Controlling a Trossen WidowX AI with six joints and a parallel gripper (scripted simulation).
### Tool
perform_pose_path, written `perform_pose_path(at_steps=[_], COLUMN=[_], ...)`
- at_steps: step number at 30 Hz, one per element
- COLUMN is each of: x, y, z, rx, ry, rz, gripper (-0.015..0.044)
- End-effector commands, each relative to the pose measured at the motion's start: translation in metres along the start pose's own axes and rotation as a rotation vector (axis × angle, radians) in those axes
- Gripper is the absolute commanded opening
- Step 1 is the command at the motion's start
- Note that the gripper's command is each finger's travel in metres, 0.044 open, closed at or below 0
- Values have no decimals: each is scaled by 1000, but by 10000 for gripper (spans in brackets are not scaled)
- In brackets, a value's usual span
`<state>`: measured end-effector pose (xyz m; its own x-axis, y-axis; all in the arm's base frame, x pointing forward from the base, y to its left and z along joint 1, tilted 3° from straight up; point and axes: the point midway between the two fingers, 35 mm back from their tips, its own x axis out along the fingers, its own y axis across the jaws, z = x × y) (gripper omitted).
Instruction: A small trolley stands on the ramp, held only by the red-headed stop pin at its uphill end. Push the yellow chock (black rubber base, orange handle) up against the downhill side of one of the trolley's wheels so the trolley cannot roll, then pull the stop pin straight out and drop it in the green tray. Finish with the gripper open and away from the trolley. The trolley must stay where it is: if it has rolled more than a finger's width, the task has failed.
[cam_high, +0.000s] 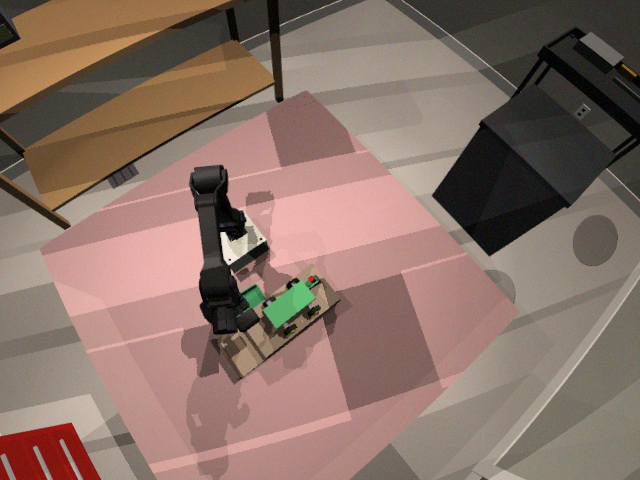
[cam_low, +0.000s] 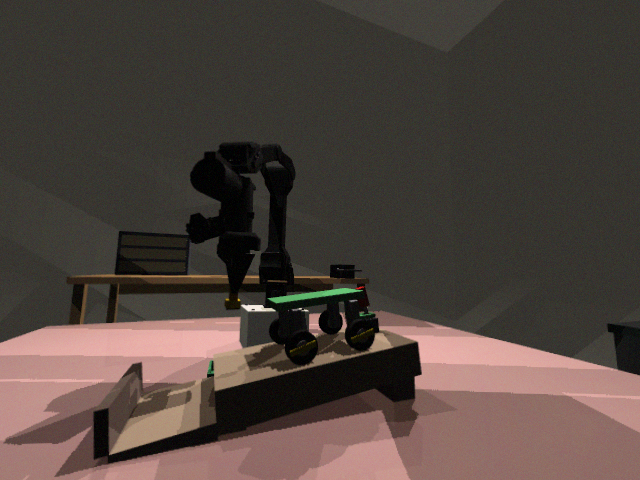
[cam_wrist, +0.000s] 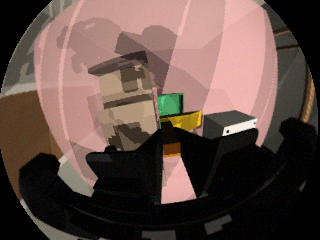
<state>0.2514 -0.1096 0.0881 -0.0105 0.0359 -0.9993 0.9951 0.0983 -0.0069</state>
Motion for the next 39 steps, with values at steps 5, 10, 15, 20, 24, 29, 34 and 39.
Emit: perform_pose_path(at_steps=[5, 10, 15, 20, 24, 29, 34, 39], x=[-3, -3, -3, -3, -3, -3, -3, -3], y=[7, 7, 7, 7, 7, 7, 7, 7], z=[19, 20, 21, 22, 22, 23, 23, 24], rx=[43, 221, 400, 580, 723, 902, 1081, 1260], ry=[-9, 4, 15, 26, 35, 45, 55, 64], rz=[4, -1, -6, -13, -18, -25, -34, -45], gripper=[0, 0, 0, 0, 0, 0, 0, 0])
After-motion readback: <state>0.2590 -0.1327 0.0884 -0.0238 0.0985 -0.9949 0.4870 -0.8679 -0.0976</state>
